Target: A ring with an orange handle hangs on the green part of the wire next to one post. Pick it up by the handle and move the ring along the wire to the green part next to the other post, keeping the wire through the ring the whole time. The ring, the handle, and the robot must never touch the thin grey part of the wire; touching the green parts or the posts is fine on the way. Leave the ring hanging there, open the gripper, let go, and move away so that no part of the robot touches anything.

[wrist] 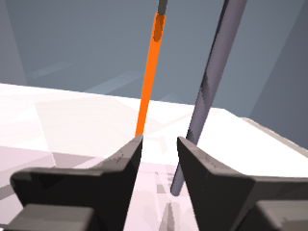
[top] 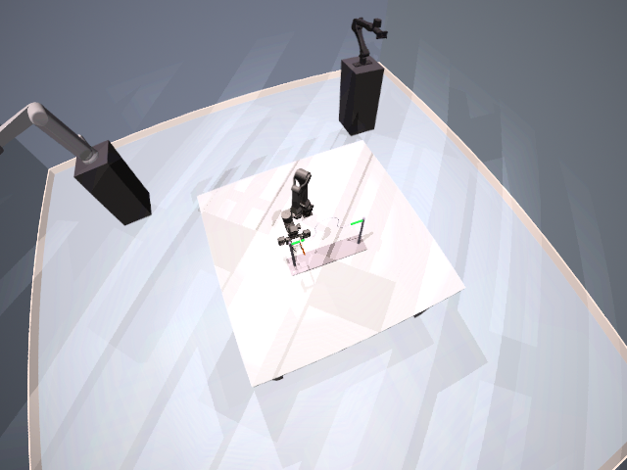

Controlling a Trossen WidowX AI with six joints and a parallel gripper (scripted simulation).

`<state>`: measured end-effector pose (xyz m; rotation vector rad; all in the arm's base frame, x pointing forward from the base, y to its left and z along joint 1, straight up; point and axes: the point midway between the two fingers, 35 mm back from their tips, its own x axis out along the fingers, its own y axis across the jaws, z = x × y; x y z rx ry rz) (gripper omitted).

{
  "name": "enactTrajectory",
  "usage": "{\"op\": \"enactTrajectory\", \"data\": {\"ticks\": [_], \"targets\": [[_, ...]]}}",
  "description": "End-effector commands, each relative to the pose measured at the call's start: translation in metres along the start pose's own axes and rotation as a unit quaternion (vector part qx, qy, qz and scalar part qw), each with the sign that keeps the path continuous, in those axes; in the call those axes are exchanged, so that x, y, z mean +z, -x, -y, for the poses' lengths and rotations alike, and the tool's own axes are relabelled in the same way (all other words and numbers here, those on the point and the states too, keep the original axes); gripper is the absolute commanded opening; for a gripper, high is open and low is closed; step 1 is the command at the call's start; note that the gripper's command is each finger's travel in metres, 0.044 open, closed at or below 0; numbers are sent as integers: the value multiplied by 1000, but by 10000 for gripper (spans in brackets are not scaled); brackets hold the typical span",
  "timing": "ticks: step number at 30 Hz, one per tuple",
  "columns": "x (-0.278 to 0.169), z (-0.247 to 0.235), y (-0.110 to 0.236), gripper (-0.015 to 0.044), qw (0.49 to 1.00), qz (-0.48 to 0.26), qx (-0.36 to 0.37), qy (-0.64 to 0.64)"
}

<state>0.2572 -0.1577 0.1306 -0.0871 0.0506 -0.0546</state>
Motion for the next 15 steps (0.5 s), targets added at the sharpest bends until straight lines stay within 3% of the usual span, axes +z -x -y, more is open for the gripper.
{"op": "enactTrajectory", "data": {"ticks": [1, 15], "targets": [[-1, 0, -6, 160, 1000, -3, 0, -10], [-1, -1, -27, 160, 1000, -5, 1, -15]]}}
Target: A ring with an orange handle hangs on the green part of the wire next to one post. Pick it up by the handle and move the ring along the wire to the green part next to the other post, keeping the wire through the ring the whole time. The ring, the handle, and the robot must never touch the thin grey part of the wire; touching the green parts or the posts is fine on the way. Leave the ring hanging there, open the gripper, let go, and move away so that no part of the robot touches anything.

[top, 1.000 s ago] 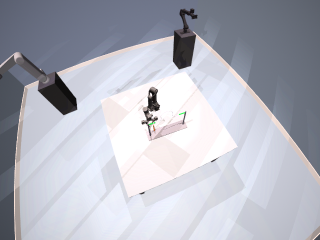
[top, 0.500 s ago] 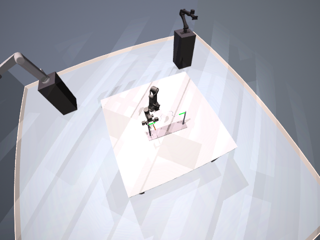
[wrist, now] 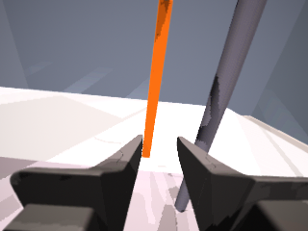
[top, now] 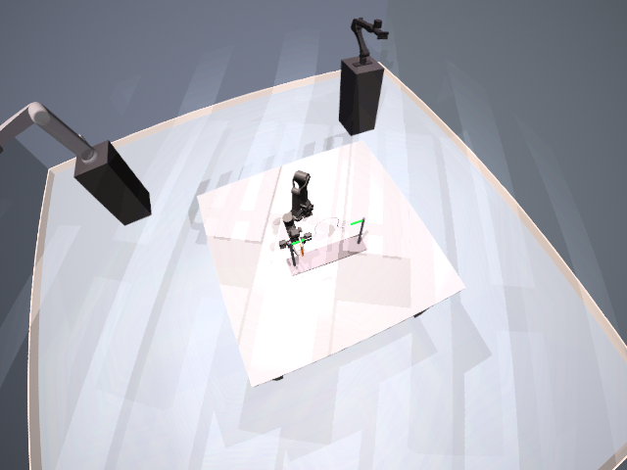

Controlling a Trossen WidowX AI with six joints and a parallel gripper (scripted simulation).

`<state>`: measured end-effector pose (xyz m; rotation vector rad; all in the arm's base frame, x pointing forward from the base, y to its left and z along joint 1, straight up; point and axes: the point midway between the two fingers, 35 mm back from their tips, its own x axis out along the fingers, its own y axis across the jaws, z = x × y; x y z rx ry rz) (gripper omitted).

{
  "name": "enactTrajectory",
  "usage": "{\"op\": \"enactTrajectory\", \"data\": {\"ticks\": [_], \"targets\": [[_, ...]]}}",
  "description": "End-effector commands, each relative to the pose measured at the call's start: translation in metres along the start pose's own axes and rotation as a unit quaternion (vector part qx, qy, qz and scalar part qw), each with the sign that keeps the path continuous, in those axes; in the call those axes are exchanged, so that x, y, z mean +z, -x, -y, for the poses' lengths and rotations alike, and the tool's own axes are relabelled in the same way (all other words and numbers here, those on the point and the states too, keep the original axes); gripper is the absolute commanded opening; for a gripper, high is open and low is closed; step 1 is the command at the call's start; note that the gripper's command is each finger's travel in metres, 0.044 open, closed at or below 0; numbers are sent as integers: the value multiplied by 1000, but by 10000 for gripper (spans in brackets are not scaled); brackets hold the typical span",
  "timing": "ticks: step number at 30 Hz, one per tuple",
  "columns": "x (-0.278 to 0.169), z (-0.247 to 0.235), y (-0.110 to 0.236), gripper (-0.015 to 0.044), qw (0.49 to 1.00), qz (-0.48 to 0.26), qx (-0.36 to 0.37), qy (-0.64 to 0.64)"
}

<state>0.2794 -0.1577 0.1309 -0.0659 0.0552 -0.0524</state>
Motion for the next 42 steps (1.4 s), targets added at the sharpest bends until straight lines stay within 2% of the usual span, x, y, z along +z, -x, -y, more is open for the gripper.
{"op": "enactTrajectory", "data": {"ticks": [1, 14, 42], "targets": [[-2, 1, -7, 160, 1000, -2, 0, -4], [-2, 1, -27, 160, 1000, 1, -1, 0], [-2, -10, -35, 160, 999, -24, 3, -30]]}}
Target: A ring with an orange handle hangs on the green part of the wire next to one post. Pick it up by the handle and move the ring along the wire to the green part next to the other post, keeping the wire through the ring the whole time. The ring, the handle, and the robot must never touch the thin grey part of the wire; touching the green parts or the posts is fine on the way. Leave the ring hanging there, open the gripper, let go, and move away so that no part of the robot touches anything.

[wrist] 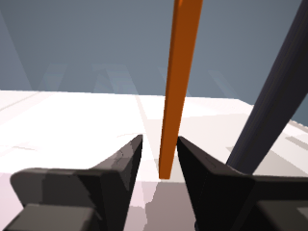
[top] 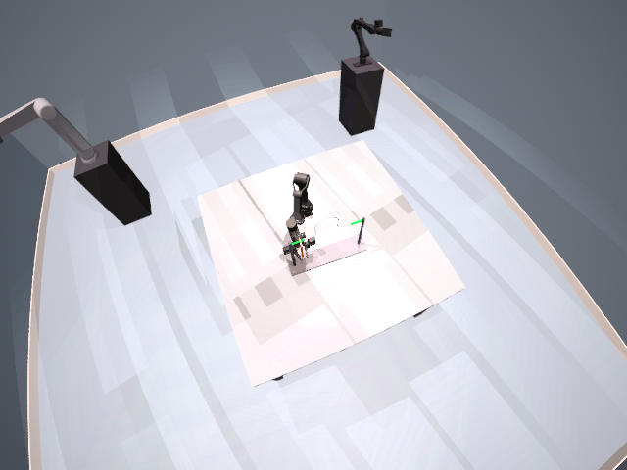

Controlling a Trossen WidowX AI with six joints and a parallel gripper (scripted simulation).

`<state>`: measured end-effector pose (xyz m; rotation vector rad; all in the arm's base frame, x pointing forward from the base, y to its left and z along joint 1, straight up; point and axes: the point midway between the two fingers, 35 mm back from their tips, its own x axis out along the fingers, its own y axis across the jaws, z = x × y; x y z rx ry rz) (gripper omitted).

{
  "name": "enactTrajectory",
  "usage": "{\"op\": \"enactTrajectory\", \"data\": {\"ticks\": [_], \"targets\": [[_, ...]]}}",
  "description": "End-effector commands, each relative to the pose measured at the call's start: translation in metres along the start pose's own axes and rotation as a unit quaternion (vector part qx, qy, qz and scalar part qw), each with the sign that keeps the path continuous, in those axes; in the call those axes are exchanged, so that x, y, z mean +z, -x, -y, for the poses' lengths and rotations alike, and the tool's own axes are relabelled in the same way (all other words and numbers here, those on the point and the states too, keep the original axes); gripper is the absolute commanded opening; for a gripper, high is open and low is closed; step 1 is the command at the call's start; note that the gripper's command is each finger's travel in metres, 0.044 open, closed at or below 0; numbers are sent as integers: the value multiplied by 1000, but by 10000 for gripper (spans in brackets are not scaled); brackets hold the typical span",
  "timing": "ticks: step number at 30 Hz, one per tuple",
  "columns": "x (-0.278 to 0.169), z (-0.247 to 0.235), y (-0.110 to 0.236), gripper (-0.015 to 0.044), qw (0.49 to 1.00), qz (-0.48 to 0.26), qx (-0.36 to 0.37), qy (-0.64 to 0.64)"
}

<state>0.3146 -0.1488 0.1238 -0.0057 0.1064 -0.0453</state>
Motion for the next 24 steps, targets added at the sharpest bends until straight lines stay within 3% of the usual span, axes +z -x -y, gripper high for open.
{"op": "enactTrajectory", "data": {"ticks": [1, 18, 24], "targets": [[2, 1, 0, 160, 1000, 2, -2, -1], [2, 1, 0, 160, 1000, 2, -2, -1], [0, 0, 0, 22, 1000, 1, 0, -1]]}}
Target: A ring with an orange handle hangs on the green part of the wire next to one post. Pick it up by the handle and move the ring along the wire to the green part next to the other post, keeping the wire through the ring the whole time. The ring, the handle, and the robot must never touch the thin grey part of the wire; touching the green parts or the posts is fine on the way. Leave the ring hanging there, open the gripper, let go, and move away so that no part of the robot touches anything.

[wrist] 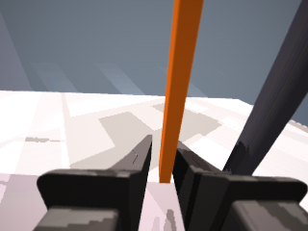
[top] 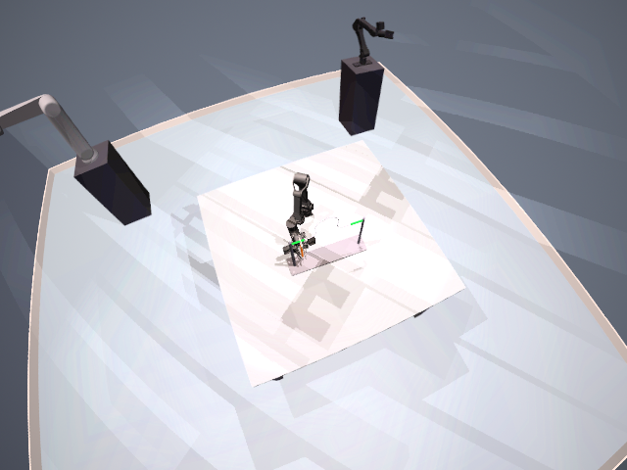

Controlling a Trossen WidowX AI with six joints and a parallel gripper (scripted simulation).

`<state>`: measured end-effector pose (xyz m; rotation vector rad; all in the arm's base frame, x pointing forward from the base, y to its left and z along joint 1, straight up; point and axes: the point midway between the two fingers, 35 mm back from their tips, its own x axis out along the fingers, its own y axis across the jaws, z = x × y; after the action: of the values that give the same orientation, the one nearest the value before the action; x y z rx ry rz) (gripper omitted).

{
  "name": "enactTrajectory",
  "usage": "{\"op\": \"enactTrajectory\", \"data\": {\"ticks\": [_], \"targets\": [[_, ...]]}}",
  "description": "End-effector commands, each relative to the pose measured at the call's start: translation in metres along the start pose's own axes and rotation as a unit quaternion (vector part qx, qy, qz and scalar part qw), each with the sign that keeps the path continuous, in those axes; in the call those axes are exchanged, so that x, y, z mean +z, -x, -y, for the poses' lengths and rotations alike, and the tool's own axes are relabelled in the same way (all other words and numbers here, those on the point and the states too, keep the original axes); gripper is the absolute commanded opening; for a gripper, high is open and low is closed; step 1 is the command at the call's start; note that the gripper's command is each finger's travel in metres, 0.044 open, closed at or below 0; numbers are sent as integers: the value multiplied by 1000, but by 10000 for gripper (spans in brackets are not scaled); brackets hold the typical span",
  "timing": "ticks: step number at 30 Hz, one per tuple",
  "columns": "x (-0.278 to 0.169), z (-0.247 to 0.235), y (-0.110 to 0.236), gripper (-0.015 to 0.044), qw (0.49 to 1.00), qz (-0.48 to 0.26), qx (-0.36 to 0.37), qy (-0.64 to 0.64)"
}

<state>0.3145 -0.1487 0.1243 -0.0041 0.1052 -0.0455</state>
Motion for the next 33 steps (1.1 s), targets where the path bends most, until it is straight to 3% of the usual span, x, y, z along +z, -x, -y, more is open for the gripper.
{"op": "enactTrajectory", "data": {"ticks": [1, 8, 33], "targets": [[0, 0, 0, 15, 1000, 0, 0, 0], [0, 0, 0, -150, 1000, 0, 0, 0], [18, 0, 2, -150, 1000, 0, -1, 3]]}}
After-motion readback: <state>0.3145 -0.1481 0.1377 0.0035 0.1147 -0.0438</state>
